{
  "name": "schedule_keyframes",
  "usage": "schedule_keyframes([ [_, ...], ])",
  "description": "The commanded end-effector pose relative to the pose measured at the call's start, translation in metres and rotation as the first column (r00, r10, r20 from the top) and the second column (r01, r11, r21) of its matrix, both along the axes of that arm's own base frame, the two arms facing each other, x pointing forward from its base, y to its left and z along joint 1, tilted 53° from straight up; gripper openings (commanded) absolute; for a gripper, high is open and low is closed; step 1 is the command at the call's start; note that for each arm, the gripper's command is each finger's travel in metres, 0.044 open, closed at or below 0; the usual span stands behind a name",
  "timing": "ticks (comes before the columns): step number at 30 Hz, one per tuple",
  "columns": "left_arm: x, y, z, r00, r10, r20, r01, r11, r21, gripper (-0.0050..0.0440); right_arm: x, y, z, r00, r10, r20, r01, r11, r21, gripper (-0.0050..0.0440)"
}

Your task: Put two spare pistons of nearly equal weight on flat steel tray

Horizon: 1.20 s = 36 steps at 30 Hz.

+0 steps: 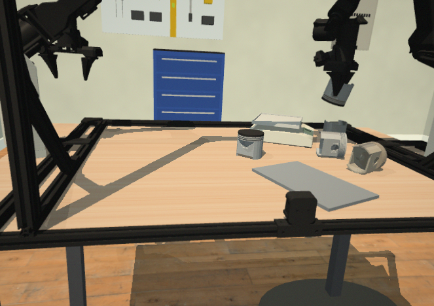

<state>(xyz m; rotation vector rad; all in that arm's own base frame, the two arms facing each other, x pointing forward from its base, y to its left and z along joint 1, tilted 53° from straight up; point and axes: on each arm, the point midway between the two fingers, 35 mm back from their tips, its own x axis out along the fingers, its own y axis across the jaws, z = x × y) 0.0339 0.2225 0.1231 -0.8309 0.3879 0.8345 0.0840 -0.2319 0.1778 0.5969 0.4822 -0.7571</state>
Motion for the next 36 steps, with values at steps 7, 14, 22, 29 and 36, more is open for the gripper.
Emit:
schedule_keyframes([
  [7,0.000,0.000,0.000,1.000,-0.002,0.002,0.002,1.000,0.001,0.0440,0.010,-0.005,0.025,1.000,-0.008,-0.002,0.008,1.000,-0.007,0.0158],
  [14,0.000,0.000,0.000,1.000,-0.002,0.002,0.002,1.000,0.001,0.0440,0.015,-0.021,0.043,1.000,-0.008,-0.002,0.008,1.000,-0.007,0.0158],
  [22,0.000,0.000,0.000,1.000,-0.002,0.002,0.002,1.000,0.001,0.0440,0.022,-0.047,0.073,1.000,-0.008,-0.002,0.008,1.000,-0.007,0.0158],
  [29,0.000,0.000,0.000,1.000,-0.002,0.002,0.002,1.000,0.001,0.0440,0.027,-0.064,0.091,1.000,-0.008,-0.002,0.008,1.000,-0.007,0.0158],
  [36,0.000,0.000,0.000,1.000,-0.002,0.002,0.002,1.000,0.001,0.0440,0.033,-0.087,0.117,1.000,-0.008,-0.002,0.008,1.000,-0.007,0.0158],
])
